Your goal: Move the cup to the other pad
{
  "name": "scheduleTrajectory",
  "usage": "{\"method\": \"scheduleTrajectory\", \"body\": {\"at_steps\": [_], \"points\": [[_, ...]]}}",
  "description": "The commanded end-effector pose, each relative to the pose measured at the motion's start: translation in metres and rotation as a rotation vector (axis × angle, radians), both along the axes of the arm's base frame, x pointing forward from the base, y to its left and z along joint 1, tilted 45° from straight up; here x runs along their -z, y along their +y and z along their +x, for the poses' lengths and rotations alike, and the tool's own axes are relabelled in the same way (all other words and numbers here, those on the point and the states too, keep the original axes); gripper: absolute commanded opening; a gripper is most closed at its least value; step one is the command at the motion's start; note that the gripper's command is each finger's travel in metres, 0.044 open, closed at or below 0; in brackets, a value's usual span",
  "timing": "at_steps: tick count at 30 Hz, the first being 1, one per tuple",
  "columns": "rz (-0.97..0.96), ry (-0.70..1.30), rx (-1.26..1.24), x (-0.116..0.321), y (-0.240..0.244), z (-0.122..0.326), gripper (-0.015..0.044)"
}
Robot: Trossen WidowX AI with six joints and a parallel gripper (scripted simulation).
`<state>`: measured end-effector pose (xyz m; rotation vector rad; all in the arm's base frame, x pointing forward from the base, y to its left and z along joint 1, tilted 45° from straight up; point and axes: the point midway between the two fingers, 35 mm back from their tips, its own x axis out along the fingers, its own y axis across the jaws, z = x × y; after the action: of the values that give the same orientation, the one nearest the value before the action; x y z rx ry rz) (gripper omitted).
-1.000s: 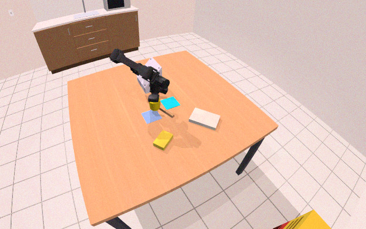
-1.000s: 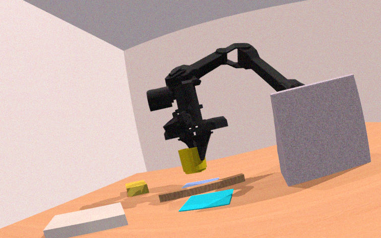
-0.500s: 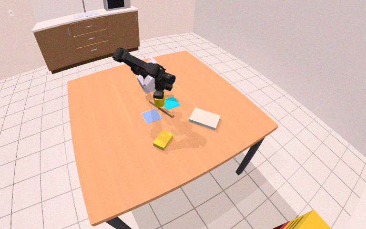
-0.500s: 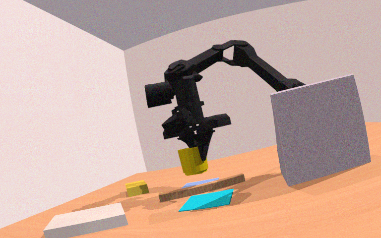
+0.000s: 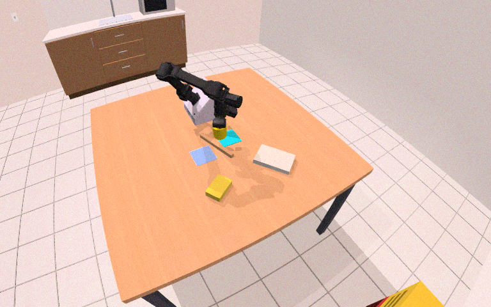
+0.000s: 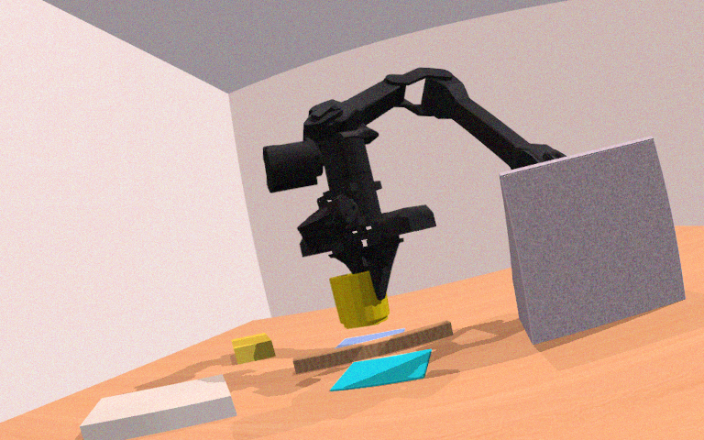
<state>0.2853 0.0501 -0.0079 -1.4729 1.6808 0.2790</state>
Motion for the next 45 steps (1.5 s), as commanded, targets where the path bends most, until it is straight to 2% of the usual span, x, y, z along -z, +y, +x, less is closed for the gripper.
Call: {"method": "scheduleTrajectory", "body": {"at_steps": [1,20,45], "points": [[0.003,0.003,0.004,0.01,0.009,-0.007,0.0],[0.004,0.003,0.004,0.043,0.039,-0.029,0.0],[0.003,0.003,0.004,0.07,0.013,-0.026,0.0]]}}
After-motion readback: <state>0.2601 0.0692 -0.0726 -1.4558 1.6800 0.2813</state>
